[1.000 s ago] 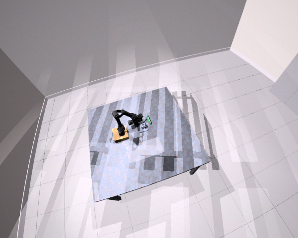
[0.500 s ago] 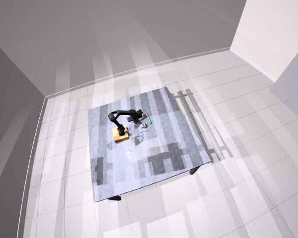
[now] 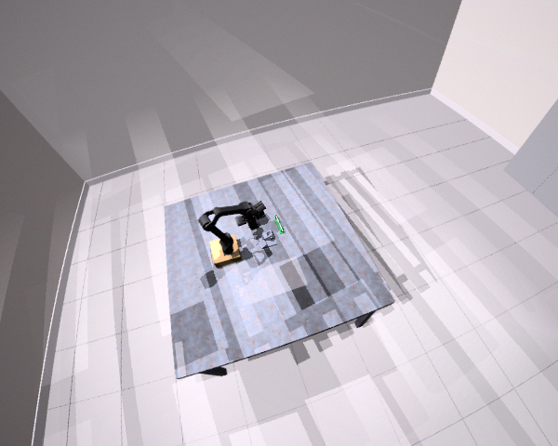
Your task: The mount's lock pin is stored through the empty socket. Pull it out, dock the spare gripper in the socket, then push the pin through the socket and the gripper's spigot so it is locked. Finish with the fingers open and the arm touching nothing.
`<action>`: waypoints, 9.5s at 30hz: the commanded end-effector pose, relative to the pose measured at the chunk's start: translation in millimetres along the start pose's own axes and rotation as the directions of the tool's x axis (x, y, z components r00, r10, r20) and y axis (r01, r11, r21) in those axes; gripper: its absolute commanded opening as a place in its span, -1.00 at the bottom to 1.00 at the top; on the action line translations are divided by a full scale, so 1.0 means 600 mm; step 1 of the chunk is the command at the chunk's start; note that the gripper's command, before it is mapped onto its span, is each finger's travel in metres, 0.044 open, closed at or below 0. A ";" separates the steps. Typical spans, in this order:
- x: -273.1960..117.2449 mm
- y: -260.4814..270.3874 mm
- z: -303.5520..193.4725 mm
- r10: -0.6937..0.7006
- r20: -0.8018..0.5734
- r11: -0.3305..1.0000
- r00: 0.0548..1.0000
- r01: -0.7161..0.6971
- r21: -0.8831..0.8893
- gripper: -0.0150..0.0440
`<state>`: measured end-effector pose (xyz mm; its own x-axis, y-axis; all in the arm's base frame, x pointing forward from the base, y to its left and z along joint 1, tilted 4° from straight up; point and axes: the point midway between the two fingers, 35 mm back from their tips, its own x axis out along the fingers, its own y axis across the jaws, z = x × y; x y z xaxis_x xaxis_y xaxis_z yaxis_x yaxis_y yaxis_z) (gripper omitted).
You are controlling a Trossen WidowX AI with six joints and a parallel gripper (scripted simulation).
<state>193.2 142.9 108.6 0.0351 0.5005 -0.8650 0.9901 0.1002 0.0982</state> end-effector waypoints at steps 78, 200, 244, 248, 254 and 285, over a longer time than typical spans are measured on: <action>-0.060 0.018 0.067 -0.050 -0.185 0.200 0.982 -0.171 -0.965 -0.49; -0.178 0.063 0.174 0.274 -0.476 -0.924 0.835 0.366 0.111 -0.49; -0.099 0.100 0.225 0.276 -0.474 -0.923 0.836 0.368 0.112 -0.49; -0.103 0.096 0.222 0.271 -0.473 -0.925 0.839 0.363 0.114 -0.49; -0.103 0.096 0.222 0.271 -0.473 -0.925 0.839 0.363 0.114 -0.49; -0.138 0.080 0.198 0.274 -0.476 -0.927 0.836 0.362 0.103 1.00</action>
<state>257.6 4.0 120.7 0.2367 0.8556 -0.4603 -0.8909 0.0021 -0.4542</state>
